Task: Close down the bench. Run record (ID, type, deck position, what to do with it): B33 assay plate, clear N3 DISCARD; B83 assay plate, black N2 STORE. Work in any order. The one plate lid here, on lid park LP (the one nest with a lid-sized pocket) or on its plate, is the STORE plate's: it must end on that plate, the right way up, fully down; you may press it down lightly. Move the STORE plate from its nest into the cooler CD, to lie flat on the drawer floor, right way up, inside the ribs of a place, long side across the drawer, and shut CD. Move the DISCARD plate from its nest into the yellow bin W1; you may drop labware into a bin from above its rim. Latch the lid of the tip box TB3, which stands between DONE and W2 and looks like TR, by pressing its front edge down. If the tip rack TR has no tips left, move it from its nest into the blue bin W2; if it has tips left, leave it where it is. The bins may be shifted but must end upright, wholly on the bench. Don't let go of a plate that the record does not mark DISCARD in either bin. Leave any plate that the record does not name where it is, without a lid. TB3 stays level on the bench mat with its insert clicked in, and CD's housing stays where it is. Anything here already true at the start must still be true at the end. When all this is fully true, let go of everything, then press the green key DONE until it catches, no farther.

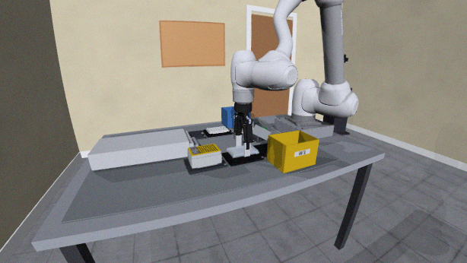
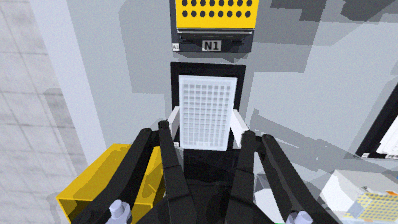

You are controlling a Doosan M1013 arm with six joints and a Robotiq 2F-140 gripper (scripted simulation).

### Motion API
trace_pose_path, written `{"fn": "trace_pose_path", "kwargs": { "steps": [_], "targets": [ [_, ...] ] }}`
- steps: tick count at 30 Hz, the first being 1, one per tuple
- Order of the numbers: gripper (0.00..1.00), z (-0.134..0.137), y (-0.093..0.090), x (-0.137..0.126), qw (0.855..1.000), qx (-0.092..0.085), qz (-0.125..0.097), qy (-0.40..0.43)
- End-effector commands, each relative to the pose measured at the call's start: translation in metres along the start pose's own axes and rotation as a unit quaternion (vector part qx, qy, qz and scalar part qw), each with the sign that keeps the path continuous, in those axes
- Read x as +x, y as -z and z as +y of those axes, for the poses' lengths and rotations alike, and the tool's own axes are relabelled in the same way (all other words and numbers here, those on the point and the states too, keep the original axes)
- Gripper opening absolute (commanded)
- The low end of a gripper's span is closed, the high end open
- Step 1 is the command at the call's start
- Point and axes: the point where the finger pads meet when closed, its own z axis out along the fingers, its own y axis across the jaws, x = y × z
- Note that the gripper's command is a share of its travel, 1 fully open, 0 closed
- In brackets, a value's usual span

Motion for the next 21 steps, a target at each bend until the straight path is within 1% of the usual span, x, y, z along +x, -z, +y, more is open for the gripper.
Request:
{"fn": "trace_pose_path", "kwargs": {
  "steps": [1, 21],
  "targets": [
    [0.00, 0.000, 0.005, 0.000, 1.000, 0.000, 0.000, 0.000],
    [0.00, 0.000, 0.029, 0.000, 1.000, 0.000, 0.000, 0.000]
  ]
}}
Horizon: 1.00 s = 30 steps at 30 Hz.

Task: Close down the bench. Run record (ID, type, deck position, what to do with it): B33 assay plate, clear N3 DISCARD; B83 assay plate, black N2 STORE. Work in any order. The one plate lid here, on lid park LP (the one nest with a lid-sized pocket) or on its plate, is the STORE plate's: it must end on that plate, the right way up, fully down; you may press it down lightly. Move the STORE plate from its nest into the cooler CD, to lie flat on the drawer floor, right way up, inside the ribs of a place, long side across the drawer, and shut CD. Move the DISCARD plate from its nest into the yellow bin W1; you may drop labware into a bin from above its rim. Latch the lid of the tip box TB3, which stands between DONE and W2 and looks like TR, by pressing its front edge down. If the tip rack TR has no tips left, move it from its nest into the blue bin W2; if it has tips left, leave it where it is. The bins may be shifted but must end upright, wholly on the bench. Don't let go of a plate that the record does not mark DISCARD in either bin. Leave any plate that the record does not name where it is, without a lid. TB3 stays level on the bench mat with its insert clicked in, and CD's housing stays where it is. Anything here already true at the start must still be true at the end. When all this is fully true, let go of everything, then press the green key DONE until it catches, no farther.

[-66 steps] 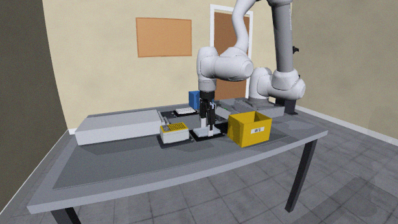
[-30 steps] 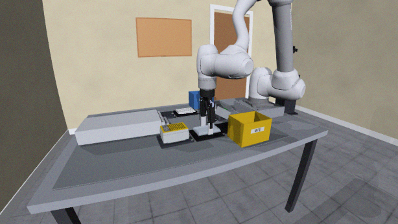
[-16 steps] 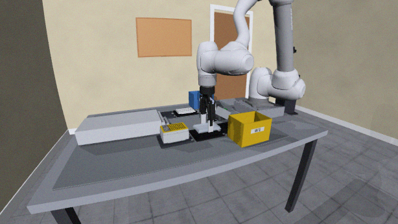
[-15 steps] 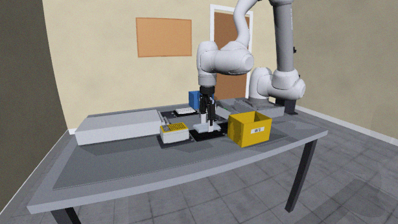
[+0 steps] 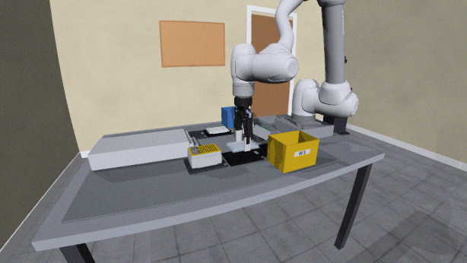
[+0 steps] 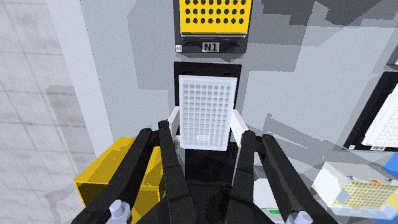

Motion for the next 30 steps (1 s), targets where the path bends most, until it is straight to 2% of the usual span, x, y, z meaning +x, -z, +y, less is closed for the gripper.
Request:
{"fn": "trace_pose_path", "kwargs": {
  "steps": [1, 30],
  "targets": [
    [0.00, 0.000, 0.005, 0.000, 1.000, 0.000, 0.000, 0.000],
    [0.00, 0.000, 0.038, 0.000, 1.000, 0.000, 0.000, 0.000]
  ]
}}
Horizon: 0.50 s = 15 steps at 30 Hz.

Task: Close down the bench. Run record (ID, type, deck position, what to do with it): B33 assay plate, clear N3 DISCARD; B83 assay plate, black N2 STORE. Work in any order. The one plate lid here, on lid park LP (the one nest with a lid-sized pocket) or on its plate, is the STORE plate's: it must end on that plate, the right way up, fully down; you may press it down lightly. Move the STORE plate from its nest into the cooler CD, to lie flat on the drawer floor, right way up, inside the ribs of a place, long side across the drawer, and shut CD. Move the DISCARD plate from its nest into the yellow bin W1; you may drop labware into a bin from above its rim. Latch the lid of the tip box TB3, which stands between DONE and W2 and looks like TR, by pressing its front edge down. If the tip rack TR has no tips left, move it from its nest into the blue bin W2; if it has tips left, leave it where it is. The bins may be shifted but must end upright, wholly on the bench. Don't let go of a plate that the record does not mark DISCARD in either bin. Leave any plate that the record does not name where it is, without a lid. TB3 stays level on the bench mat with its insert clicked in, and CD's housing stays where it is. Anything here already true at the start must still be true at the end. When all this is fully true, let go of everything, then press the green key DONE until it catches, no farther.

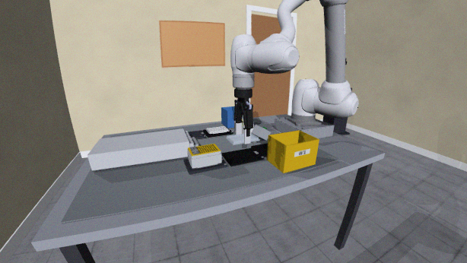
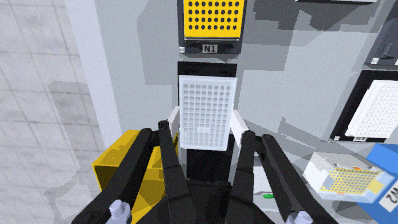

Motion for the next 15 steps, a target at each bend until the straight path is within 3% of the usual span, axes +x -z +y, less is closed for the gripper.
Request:
{"fn": "trace_pose_path", "kwargs": {
  "steps": [1, 15],
  "targets": [
    [0.00, 0.000, 0.005, 0.000, 1.000, 0.000, 0.000, 0.000],
    [0.00, 0.000, 0.021, 0.000, 1.000, 0.000, 0.000, 0.000]
  ]
}}
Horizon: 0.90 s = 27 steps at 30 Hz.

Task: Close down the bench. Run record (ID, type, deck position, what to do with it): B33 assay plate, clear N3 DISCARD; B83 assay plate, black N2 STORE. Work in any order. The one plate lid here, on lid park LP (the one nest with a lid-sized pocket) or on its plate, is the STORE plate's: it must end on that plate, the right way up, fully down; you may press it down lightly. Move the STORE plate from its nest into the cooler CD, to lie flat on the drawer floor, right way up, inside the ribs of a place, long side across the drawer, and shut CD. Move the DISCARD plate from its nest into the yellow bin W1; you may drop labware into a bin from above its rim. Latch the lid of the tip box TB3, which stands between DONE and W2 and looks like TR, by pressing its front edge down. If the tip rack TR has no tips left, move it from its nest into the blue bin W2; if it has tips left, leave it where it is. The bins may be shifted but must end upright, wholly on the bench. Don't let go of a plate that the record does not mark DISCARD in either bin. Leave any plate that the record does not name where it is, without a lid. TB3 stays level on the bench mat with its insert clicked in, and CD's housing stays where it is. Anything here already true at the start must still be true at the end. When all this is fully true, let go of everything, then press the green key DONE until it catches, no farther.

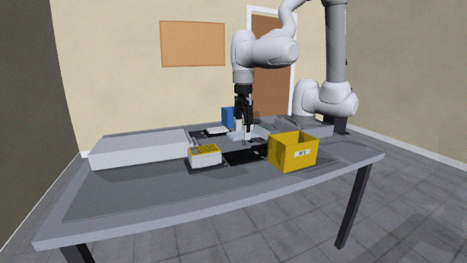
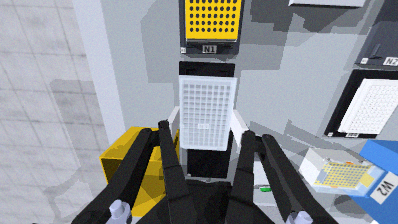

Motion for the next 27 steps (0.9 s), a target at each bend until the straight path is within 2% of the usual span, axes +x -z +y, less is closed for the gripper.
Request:
{"fn": "trace_pose_path", "kwargs": {
  "steps": [1, 27],
  "targets": [
    [0.00, 0.000, 0.005, 0.000, 1.000, 0.000, 0.000, 0.000],
    [0.00, 0.000, 0.034, 0.000, 1.000, 0.000, 0.000, 0.000]
  ]
}}
